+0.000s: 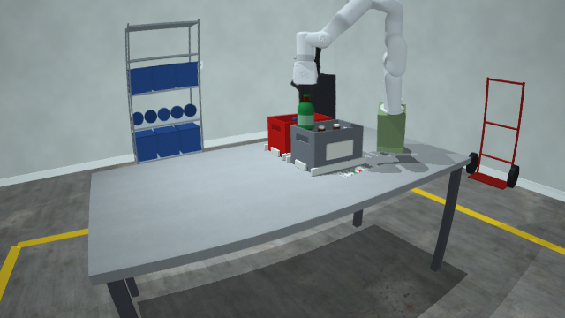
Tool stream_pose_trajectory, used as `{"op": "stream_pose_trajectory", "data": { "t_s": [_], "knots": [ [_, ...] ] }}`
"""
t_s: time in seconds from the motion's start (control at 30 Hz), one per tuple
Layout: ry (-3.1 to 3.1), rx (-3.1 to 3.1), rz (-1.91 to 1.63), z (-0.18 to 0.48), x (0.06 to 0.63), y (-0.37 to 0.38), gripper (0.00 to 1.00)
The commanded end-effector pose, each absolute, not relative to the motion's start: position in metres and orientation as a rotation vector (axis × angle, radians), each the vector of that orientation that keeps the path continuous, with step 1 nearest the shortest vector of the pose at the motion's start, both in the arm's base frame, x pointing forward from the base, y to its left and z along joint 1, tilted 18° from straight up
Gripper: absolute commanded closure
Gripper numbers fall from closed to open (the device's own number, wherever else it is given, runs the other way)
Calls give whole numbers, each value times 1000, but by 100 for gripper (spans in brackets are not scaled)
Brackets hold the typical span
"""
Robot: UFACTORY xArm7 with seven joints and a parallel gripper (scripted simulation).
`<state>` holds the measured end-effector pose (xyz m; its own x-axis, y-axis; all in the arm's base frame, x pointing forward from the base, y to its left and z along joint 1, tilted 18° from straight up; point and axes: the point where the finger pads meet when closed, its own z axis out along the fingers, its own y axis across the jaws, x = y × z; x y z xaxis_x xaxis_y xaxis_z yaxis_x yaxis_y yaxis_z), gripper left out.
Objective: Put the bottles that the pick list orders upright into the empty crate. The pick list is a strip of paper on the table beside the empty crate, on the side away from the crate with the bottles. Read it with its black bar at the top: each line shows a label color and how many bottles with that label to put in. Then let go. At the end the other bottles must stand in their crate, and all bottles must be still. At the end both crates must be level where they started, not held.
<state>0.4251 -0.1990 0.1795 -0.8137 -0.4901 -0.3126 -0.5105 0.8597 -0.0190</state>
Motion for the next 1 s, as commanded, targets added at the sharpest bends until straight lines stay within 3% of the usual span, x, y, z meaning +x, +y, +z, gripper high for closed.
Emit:
{"op": "stream_pose_trajectory", "data": {
  "t_s": [0.0,0.97],
  "knots": [
    [2724,-751,88,178,427,-200,100],
    [2724,-751,88,153,434,-196,100]
  ]
}}
